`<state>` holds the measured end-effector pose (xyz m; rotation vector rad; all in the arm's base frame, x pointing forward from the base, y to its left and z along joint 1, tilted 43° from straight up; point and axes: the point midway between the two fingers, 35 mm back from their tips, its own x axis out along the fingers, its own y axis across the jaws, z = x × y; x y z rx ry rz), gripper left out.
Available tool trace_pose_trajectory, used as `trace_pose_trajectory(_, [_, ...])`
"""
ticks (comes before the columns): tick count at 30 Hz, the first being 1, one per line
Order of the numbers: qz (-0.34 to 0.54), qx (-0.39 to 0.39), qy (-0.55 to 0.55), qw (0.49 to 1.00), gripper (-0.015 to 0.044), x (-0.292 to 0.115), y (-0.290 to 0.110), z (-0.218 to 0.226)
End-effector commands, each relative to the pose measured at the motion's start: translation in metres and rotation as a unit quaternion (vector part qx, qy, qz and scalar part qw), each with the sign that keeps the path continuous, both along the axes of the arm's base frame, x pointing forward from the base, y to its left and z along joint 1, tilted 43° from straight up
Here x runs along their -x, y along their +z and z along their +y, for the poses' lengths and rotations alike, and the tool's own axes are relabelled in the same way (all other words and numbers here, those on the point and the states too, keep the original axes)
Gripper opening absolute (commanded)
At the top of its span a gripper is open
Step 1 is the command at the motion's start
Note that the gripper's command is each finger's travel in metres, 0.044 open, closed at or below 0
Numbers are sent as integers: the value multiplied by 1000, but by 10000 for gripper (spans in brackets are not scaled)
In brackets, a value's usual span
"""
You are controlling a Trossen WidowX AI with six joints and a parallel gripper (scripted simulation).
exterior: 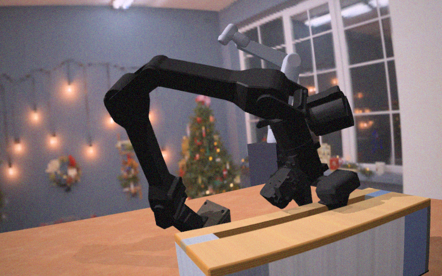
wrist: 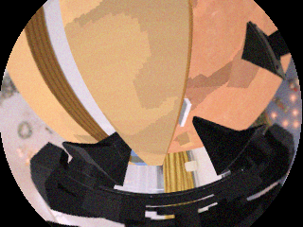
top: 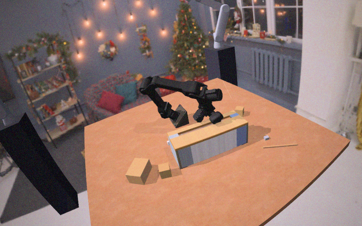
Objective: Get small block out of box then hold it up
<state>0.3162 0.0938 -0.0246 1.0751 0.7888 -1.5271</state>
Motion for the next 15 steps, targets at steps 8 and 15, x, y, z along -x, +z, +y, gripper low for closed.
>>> trace_pose_trajectory(8, [-1,-2,-2,1000,400,-4,-8,9])
trace_pose_trajectory(15, [-1,-2,-2,1000,400,-5,-13,14])
